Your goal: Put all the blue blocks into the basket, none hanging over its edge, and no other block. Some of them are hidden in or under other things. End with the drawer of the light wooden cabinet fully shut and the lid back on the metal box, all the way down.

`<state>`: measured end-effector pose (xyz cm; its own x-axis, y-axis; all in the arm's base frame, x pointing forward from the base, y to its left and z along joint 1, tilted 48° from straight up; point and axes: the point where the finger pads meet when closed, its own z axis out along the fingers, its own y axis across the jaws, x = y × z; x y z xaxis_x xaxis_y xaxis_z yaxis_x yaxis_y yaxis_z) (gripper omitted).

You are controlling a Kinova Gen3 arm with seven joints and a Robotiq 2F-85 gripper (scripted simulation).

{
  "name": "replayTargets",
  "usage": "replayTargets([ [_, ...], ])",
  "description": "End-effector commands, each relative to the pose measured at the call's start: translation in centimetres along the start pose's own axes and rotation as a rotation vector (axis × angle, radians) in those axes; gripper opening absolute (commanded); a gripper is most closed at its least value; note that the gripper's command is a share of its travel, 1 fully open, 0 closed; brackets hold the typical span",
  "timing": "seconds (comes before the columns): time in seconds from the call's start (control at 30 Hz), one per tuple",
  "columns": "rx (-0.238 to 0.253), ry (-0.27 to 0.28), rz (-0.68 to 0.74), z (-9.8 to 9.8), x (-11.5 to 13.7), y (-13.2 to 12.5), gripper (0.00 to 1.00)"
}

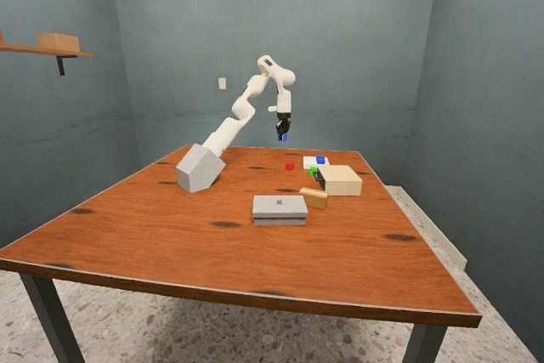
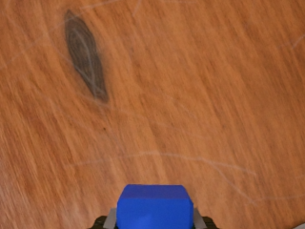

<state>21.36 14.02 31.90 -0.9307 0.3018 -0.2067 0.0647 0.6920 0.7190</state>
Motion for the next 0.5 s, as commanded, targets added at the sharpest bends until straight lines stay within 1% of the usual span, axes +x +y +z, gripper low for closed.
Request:
replayTargets([
  [0.0,0.003,-0.001,0.003,-0.29,0.0,0.0,0.1],
  [0.03,-0.003,-0.007,0.004,-0.37,-0.18,0.18,0.1],
  [0.47,-0.001,-0.005,0.003,-0.77,-0.12,0.12,0.1],
])
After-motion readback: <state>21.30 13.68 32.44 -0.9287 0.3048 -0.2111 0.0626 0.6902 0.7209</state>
